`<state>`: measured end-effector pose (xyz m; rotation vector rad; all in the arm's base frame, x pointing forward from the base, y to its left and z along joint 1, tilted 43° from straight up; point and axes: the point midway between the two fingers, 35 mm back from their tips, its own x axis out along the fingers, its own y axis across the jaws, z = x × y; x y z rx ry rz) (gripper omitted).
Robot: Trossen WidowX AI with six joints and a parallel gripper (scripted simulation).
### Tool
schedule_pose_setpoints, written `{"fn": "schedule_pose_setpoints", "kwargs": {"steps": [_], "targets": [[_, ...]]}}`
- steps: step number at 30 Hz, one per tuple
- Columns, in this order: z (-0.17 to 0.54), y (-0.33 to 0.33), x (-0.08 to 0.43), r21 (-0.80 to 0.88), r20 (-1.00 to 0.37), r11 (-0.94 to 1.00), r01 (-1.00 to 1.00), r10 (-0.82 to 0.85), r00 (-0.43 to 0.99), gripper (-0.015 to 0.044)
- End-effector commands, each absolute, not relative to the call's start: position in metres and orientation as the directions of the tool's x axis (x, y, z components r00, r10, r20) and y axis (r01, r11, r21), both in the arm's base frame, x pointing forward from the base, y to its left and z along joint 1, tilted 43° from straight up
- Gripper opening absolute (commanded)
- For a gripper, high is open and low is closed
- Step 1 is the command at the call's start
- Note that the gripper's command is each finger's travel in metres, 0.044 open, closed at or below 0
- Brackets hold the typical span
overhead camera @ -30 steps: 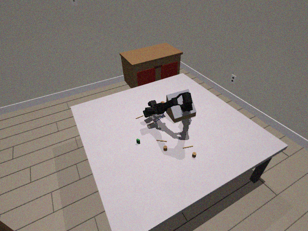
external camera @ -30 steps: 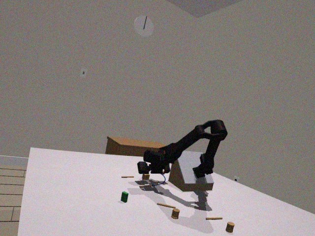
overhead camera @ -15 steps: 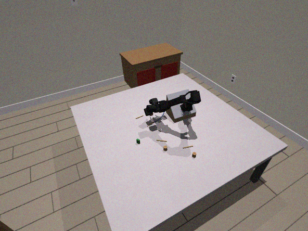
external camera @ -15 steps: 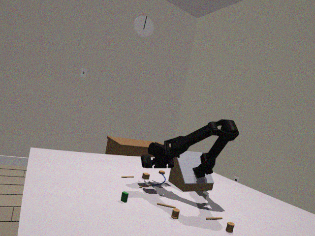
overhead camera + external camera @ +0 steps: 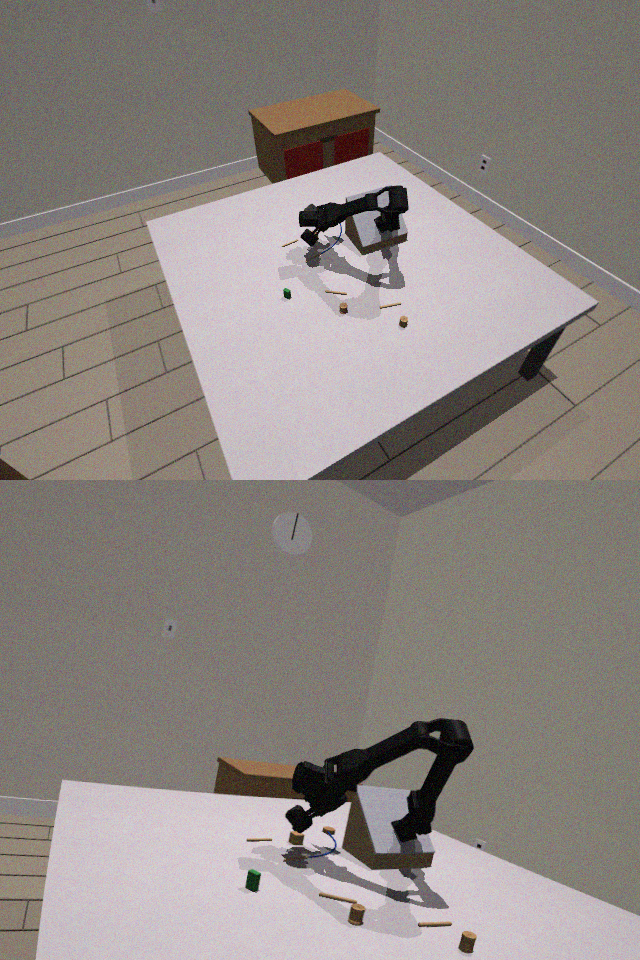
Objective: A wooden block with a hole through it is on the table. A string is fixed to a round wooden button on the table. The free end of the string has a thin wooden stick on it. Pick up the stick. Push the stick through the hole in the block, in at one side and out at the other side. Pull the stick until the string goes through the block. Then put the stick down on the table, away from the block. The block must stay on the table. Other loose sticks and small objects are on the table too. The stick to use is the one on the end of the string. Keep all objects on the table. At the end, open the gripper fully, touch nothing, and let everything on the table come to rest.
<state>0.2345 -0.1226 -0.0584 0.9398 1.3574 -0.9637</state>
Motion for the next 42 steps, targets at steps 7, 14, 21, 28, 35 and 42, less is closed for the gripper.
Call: {"fn": "schedule_pose_setpoints", "kwargs": {"steps": [7, 14, 21, 28, 35, 42], "targets": [[-0.075, -0.132, 0.233, 0.293, -0.949, 0.912, 0.288, 0.314, -0.027, 0.0440], [-0.080, -0.139, 0.232, 0.448, -0.893, 0.889, -0.099, 0.451, 0.011, 0.0440], [-0.083, -0.146, 0.232, 0.478, -0.831, 0.770, -0.423, 0.552, 0.066, 0.0440], [-0.085, -0.154, 0.233, 0.376, -0.767, 0.604, -0.703, 0.629, 0.130, 0.0440], [-0.085, -0.157, 0.233, 0.295, -0.743, 0.527, -0.797, 0.651, 0.155, 0.0440], [-0.085, -0.157, 0.233, 0.295, -0.743, 0.527, -0.797, 0.651, 0.155, 0.0440]]}}
